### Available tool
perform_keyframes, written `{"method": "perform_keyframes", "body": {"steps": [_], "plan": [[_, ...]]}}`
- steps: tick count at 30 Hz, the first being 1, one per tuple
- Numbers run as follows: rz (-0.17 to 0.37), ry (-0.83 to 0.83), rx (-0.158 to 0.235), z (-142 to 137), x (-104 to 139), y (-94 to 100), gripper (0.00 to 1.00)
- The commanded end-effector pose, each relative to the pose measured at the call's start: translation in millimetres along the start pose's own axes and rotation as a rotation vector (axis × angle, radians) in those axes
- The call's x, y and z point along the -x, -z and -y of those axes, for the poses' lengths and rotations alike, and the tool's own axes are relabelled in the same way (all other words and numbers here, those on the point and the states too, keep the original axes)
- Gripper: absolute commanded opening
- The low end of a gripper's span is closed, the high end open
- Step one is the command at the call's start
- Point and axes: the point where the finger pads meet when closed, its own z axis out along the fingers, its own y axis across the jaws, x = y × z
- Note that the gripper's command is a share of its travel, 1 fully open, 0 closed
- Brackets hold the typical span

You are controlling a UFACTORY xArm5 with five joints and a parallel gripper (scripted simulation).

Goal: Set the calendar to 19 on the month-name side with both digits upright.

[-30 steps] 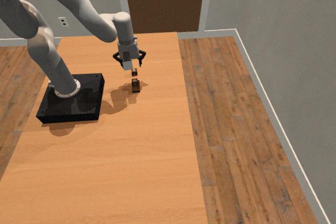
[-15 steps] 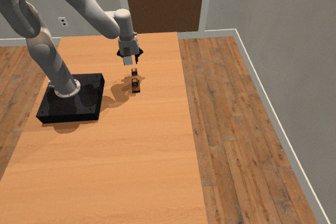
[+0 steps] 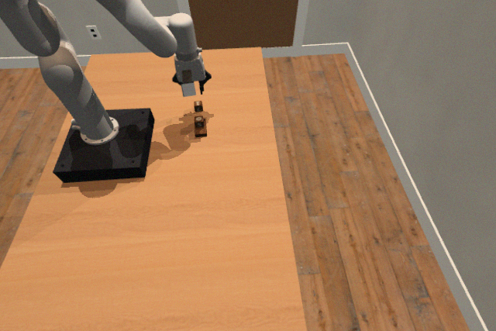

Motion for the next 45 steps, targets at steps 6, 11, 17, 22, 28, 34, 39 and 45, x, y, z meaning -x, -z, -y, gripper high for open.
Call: {"method": "perform_keyframes", "body": {"steps": [6,11,17,22,28,34,39,45], "plan": [[0.001,0.000,-0.003,1.1,0.5,1.0,0.49],[0.001,0.000,-0.003,1.1,0.4,0.8,0.49],[0.001,0.000,-0.003,1.2,0.4,-1.0,0.49],[0.001,0.000,-0.003,1.2,0.3,-2.9,0.49],[0.001,0.000,-0.002,1.4,0.2,-9.1,0.49],[0.001,0.000,-0.002,1.6,0.3,-17.5,0.49],[0.001,0.000,-0.002,1.8,0.3,-22.2,0.49],[0.001,0.000,-0.002,2.1,0.4,-31.8,0.49]]}}
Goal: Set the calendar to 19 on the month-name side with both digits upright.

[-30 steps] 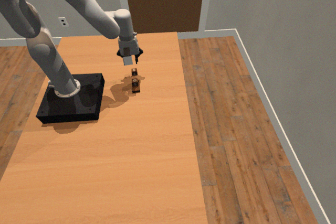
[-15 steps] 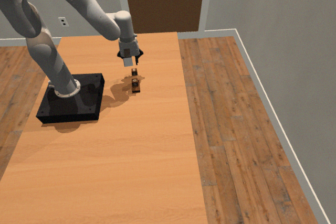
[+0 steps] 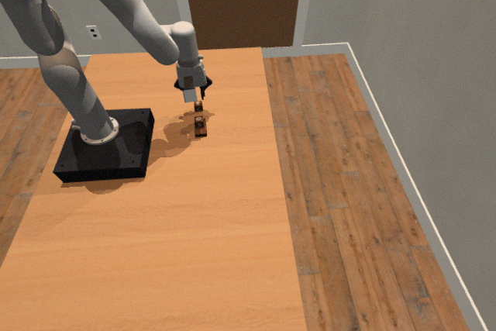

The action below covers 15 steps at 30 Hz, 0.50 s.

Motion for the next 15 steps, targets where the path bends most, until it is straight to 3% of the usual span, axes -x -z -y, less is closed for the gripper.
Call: {"method": "perform_keyframes", "body": {"steps": [1,15], "plan": [[0.001,0.000,-0.003,1.6,0.6,-5.8,0.49],[0.001,0.000,-0.003,2.1,0.7,-19.6,0.49]]}}
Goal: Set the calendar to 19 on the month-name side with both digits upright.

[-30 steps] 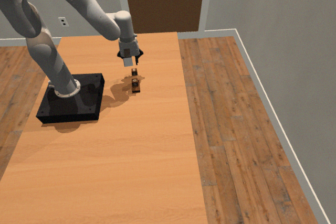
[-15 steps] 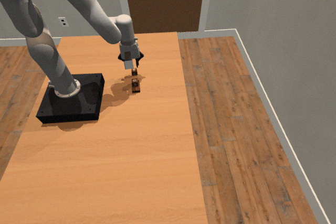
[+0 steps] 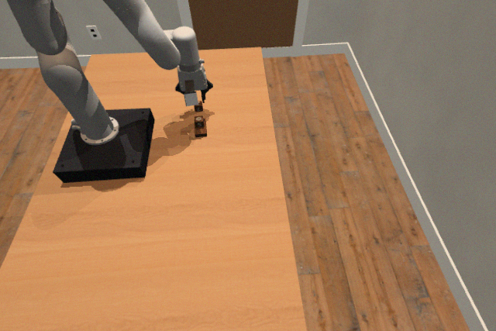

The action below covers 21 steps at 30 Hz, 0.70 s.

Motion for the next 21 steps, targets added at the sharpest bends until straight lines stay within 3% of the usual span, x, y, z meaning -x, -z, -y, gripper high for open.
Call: {"method": "perform_keyframes", "body": {"steps": [1,21], "plan": [[0.001,0.000,-0.003,1.2,0.5,-2.7,0.49],[0.001,0.000,-0.003,1.3,0.5,-5.5,0.49]]}}
